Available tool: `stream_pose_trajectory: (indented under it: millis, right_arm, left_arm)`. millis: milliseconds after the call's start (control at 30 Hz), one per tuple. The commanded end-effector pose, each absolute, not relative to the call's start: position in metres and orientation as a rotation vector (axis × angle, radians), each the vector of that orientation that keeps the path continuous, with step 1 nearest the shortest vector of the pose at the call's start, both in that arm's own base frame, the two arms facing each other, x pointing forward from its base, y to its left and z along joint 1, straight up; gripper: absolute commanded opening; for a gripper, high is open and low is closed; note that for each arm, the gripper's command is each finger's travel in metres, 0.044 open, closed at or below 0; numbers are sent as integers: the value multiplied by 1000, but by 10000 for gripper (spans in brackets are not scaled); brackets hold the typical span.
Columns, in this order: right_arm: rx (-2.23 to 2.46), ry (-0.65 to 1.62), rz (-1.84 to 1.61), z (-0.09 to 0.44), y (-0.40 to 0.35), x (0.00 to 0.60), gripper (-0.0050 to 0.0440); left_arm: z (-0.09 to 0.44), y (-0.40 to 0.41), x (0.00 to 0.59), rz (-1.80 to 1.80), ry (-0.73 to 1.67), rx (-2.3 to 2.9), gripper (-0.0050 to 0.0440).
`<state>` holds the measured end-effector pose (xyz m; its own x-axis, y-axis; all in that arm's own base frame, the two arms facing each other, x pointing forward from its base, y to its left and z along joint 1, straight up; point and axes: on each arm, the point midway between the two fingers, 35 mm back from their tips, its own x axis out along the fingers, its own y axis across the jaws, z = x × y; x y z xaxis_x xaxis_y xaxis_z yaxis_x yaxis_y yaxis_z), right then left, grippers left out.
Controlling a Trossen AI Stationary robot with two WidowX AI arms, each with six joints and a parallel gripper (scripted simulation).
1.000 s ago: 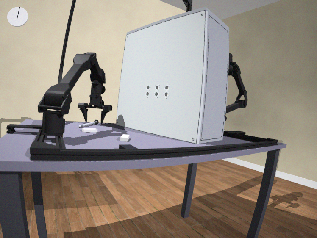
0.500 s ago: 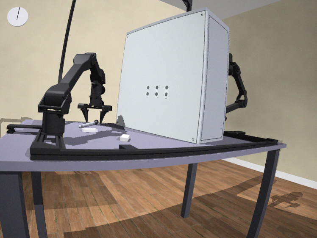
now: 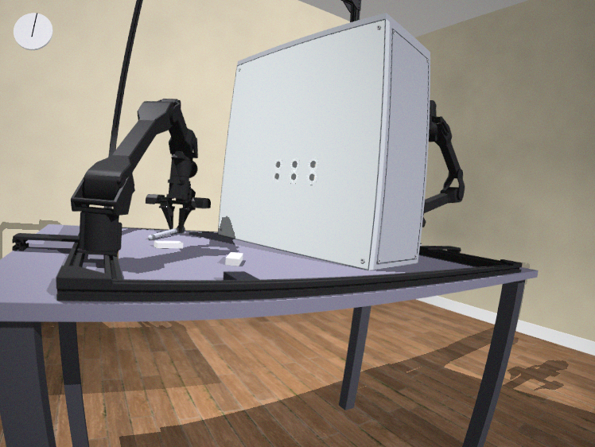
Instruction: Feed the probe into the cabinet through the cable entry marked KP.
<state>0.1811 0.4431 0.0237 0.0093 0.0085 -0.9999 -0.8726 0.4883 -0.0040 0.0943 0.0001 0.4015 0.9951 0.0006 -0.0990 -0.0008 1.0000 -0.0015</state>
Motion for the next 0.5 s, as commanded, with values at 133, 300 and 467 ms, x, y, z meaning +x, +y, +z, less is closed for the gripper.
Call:
stream_pose_trajectory:
  millis: [133, 300, 467]
  right_arm:
    - [-822, 1396, 826, 24, 443, 181, 57]
    - [-822, 1396, 826, 24, 443, 181, 37]
    - [-825, 1398, 828, 48, 437, 178, 0]
  left_arm:
    - [401, 0, 94, 0, 100, 0, 440]
    - [401, 0, 94, 0, 100, 0, 440]
    - [401, 0, 94, 0, 100, 0, 440]
